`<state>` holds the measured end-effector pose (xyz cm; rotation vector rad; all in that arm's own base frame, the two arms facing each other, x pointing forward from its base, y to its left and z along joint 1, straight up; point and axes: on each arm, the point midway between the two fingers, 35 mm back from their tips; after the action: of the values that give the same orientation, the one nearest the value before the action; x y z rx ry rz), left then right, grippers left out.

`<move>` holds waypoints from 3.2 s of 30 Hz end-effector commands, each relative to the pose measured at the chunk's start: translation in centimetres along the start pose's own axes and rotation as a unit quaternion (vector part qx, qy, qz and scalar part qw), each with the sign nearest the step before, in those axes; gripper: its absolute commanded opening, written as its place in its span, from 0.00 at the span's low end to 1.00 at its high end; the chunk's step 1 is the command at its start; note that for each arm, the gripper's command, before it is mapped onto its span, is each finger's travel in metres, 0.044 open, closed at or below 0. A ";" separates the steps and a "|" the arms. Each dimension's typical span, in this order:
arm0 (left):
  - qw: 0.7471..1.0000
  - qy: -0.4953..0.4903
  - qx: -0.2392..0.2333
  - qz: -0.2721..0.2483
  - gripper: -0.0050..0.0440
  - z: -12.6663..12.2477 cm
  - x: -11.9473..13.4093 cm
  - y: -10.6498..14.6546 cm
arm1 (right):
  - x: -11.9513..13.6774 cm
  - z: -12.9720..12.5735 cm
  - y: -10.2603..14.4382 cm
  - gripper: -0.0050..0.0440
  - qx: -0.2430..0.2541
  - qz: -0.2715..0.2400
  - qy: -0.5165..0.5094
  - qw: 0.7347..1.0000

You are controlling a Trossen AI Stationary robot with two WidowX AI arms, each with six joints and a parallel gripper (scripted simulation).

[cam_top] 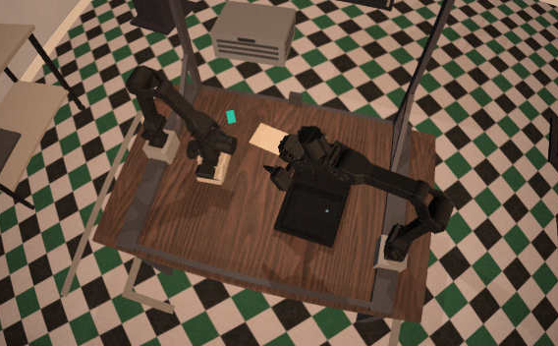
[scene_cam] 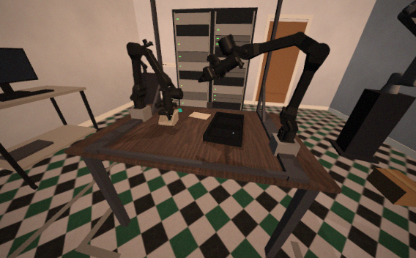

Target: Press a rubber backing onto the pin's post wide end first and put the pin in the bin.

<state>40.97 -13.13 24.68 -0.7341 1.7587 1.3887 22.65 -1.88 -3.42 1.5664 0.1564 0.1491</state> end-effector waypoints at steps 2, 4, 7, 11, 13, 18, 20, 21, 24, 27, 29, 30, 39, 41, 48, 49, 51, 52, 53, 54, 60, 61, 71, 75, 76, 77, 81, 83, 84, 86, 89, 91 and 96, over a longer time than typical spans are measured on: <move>1.000 0.001 0.002 -0.011 1.00 -0.1 -0.7 0.5 | 0.1 -0.1 -0.2 0.00 0.000 0.003 0.000 1.000; 1.000 0.001 0.002 -0.011 1.00 -0.1 -0.7 0.5 | 0.1 -0.1 -0.3 0.00 0.000 0.002 0.000 1.000; 1.000 0.001 0.002 -0.011 1.00 -0.1 -0.7 0.5 | 0.2 0.0 -0.3 0.00 -0.001 0.005 0.000 1.000; 1.000 0.001 0.002 -0.011 1.00 -0.1 -0.7 0.5 | 0.5 0.1 -0.1 0.00 -0.003 0.011 0.001 1.000; 1.000 0.001 0.002 -0.011 1.00 -0.1 -0.7 0.5 | 0.3 0.0 -0.4 0.00 -0.002 0.007 0.000 1.000; 1.000 0.001 0.002 -0.011 1.00 -0.1 -0.7 0.5 | 0.1 -0.1 -0.9 0.00 0.000 0.003 0.000 1.000; 1.000 0.001 0.002 -0.011 1.00 -0.1 -0.7 0.5 | 0.1 0.0 -1.0 0.00 -0.001 0.003 0.000 1.000; 1.000 0.001 0.002 -0.011 1.00 -0.1 -0.7 0.5 | 0.3 0.0 -0.9 0.00 -0.001 0.006 0.000 1.000; 1.000 0.001 0.002 -0.011 1.00 -0.1 -0.7 0.5 | 0.3 0.0 -0.9 0.00 -0.002 0.007 0.000 1.000; 1.000 0.001 0.002 -0.011 1.00 -0.1 -0.7 0.5 | 0.4 0.0 -0.9 0.00 -0.002 0.008 0.001 1.000; 1.000 0.001 0.002 -0.011 1.00 -0.1 -0.7 0.5 | 0.5 0.1 -0.8 0.00 -0.003 0.010 0.000 1.000; 1.000 0.001 0.002 -0.011 1.00 -0.1 -0.7 0.5 | 0.5 0.1 -0.8 0.00 -0.003 0.010 0.000 1.000; 1.000 0.001 0.002 -0.011 1.00 -0.1 -0.7 0.5 | 0.5 0.1 -0.8 0.29 -0.003 0.010 0.000 1.000; 1.000 0.001 0.002 -0.011 1.00 -0.1 -0.7 0.5 | 0.7 0.1 -0.4 0.29 -0.004 0.015 0.001 1.000; 1.000 0.001 0.002 -0.011 1.00 -0.1 -0.7 0.5 | 0.9 0.2 1.0 0.29 -0.005 0.018 0.001 1.000; 1.000 0.001 0.002 -0.011 1.00 -0.1 -0.7 0.5 | 0.9 0.2 1.1 0.29 -0.005 0.018 0.001 1.000; 1.000 0.001 0.002 -0.011 1.00 -0.1 -0.7 0.5 | 0.9 0.2 1.5 0.29 -0.005 0.018 0.001 1.000; 1.000 0.001 0.002 -0.011 1.00 -0.1 -0.7 0.5 | 0.9 0.2 1.8 0.29 -0.005 0.019 0.001 1.000; 1.000 0.001 0.002 -0.011 1.00 -0.1 -0.7 0.5 | 0.9 0.2 2.3 0.29 -0.005 0.019 0.001 1.000; 1.000 0.001 0.002 -0.011 1.00 -0.1 -0.7 0.5 | 0.9 0.2 3.0 0.29 -0.005 0.019 0.001 1.000; 1.000 0.001 0.002 -0.011 1.00 -0.1 -0.7 0.5 | 0.7 0.2 7.8 0.29 -0.005 0.019 0.000 1.000; 1.000 0.001 0.002 -0.011 1.00 -0.1 -0.7 0.5 | 0.7 0.2 7.8 0.29 -0.005 0.019 0.000 1.000; 1.000 0.001 0.002 -0.011 1.00 -0.1 -0.7 0.5 | 0.5 0.8 8.6 0.78 -0.014 0.051 0.162 0.985; 1.000 0.001 0.002 -0.011 1.00 -0.1 -0.7 0.5 | 0.3 0.8 8.9 0.97 -0.026 0.059 0.269 0.961; 1.000 0.001 0.002 -0.011 1.00 -0.1 -0.7 0.5 | 0.2 0.8 8.9 1.00 -0.029 0.060 0.295 0.953; 1.000 0.001 0.002 -0.011 1.00 -0.1 -0.7 0.5 | 0.2 0.8 8.9 1.00 -0.029 0.060 0.295 0.953; 1.000 0.001 0.002 -0.011 1.00 -0.1 -0.7 0.5 | -0.1 0.7 9.1 1.00 -0.041 0.065 0.388 0.919; 1.000 0.001 0.002 -0.011 1.00 -0.1 -0.7 0.5 | -0.3 0.7 9.2 1.00 -0.049 0.066 0.439 0.895; 1.000 0.001 0.002 -0.011 1.00 -0.1 -0.7 0.5 | -0.3 0.7 9.3 1.00 -0.052 0.067 0.462 0.883; 1.000 0.001 0.002 -0.011 1.00 -0.1 -0.7 0.5 | -0.5 0.7 9.3 1.00 -0.060 0.067 0.509 0.856; 1.000 0.001 0.002 -0.011 1.00 -0.1 -0.7 0.5 | -0.7 0.6 9.5 1.00 -0.072 0.067 0.576 0.812; 1.000 0.001 0.002 -0.011 1.00 -0.1 -0.7 0.5 | -0.9 0.6 9.5 1.00 -0.080 0.065 0.618 0.779; 1.000 0.001 0.002 -0.011 1.00 -0.1 -0.7 0.5 | -1.1 0.5 9.7 1.00 -0.092 0.062 0.682 0.723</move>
<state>40.97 -13.13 24.68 -0.7341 1.7587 1.3887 21.71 -2.55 5.83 1.0359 1.1094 1.3120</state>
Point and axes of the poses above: on each arm, the point midway between the two fingers, 35 mm back from their tips, its own y axis back along the fingers, its own z axis across the jaws, x = y × z, and after that the axes turned 8 degrees about y, right-handed
